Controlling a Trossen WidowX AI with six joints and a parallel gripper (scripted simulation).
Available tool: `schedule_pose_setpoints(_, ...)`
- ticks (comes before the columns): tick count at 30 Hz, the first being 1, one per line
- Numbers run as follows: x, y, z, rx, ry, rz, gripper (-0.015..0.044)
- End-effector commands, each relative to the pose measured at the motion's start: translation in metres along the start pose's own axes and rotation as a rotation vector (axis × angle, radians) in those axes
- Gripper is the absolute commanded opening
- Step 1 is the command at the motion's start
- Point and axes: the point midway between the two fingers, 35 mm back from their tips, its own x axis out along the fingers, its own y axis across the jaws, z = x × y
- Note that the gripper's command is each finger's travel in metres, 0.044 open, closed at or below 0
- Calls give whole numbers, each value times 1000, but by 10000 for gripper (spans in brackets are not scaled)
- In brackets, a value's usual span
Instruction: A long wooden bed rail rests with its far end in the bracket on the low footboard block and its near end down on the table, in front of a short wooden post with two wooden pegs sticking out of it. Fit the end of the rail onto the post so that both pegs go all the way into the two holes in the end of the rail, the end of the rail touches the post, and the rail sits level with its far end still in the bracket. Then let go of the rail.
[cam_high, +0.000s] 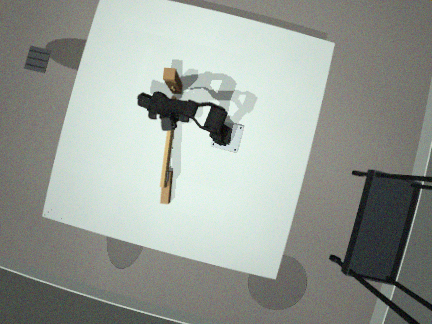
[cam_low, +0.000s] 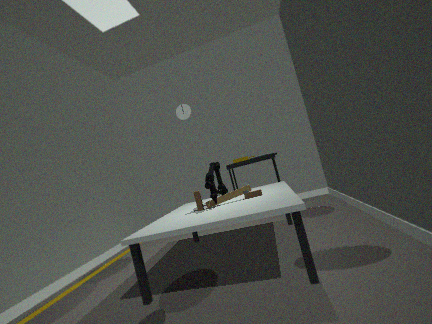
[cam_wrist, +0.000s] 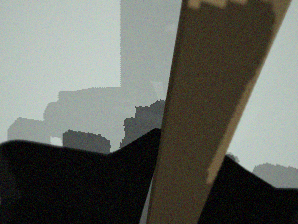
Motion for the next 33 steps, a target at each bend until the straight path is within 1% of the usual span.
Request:
schedule_pose_setpoints(1, 1, 0, 1, -2, -5, -1, 0)
schedule_pose_setpoints(33, -15, -4, 0, -2, -5, -1, 0)
